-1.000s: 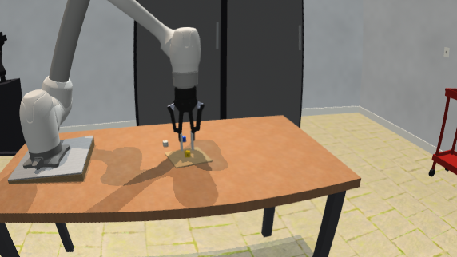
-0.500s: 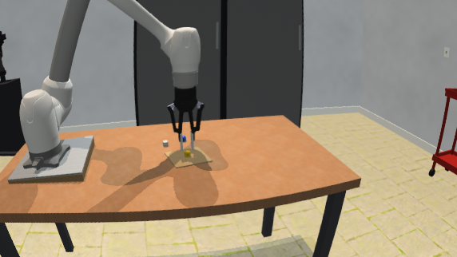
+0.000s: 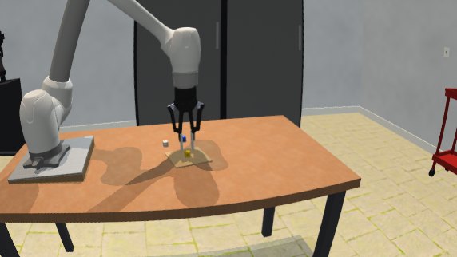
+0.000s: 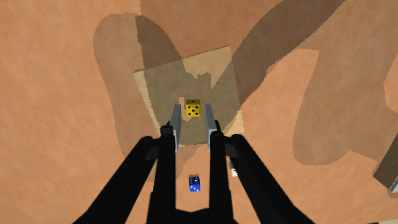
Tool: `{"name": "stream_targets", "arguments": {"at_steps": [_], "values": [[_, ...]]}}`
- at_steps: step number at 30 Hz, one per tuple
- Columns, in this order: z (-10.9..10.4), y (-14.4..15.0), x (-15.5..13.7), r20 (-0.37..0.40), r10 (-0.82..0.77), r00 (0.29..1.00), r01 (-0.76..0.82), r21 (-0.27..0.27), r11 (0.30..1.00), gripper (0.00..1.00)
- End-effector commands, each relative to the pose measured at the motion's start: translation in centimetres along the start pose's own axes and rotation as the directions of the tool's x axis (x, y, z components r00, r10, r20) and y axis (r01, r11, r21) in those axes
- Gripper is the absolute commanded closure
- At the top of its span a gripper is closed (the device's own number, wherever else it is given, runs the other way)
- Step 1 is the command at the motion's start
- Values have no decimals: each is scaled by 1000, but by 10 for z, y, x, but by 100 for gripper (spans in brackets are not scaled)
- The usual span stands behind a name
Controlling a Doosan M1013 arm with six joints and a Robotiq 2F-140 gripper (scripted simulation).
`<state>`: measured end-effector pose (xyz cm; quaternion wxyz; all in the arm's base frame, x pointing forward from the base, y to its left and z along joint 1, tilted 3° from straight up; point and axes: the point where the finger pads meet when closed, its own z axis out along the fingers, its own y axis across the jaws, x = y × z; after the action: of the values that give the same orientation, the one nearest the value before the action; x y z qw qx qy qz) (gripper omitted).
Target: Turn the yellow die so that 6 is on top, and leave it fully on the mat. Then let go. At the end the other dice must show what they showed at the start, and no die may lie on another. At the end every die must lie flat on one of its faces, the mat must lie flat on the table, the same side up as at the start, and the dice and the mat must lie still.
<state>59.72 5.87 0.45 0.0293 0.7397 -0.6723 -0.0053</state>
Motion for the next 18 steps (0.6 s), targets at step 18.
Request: {"name": "stream_targets", "arguments": {"at_steps": [18], "values": [[-39,0,0,0,0,1000,0,0,1000,79]]}}
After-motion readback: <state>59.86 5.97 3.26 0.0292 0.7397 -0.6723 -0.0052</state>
